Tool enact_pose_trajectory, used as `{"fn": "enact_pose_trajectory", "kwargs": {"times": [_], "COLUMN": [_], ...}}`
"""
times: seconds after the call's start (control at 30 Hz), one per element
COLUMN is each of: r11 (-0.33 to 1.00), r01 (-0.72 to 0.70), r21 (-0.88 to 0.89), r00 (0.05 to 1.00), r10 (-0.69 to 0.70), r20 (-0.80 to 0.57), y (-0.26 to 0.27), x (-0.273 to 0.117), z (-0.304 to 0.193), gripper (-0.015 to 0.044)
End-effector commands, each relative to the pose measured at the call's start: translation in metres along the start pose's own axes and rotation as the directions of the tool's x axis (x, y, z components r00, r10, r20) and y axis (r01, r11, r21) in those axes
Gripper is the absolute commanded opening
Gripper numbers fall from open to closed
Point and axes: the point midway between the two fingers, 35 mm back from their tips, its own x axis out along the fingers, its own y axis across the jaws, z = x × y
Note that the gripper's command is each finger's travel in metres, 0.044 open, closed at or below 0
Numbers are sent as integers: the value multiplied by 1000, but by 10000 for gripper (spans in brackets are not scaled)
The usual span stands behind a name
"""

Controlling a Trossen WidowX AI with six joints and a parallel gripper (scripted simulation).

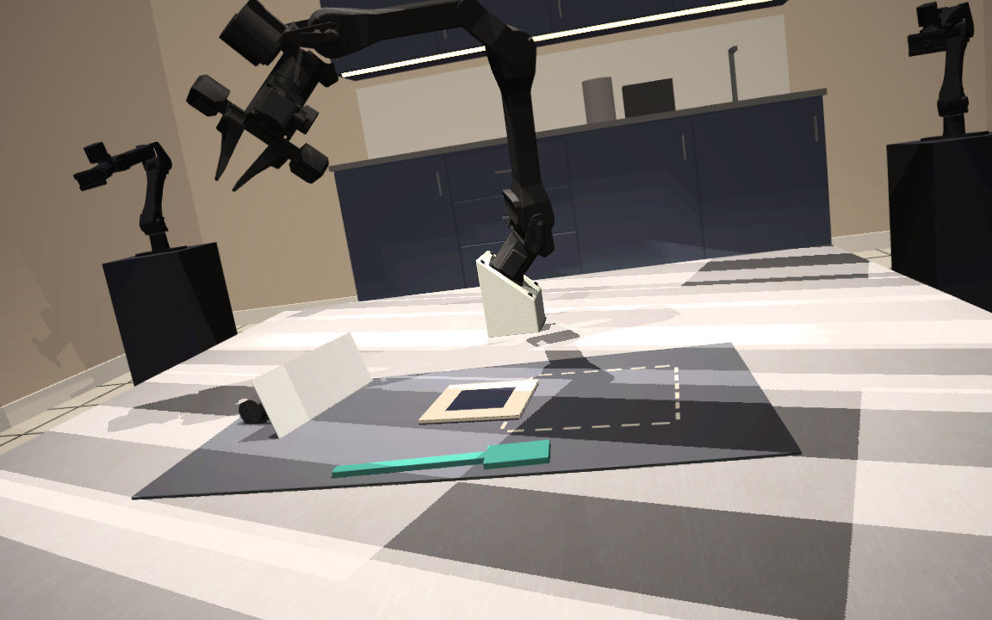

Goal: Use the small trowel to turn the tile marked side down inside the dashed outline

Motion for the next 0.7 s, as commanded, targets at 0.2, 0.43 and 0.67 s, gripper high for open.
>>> {"fn": "enact_pose_trajectory", "kwargs": {"times": [0.2, 0.43, 0.67], "r11": [949, 850, 705], "r01": [-245, -405, -536], "r21": [-198, -337, -464], "r00": [970, 912, 825], "r10": [240, 403, 555], "r20": [-47, -79, -109], "y": [55, 94, 133], "x": [41, 61, 75], "z": [-3, -5, -6], "gripper": [100, 100, 100]}}
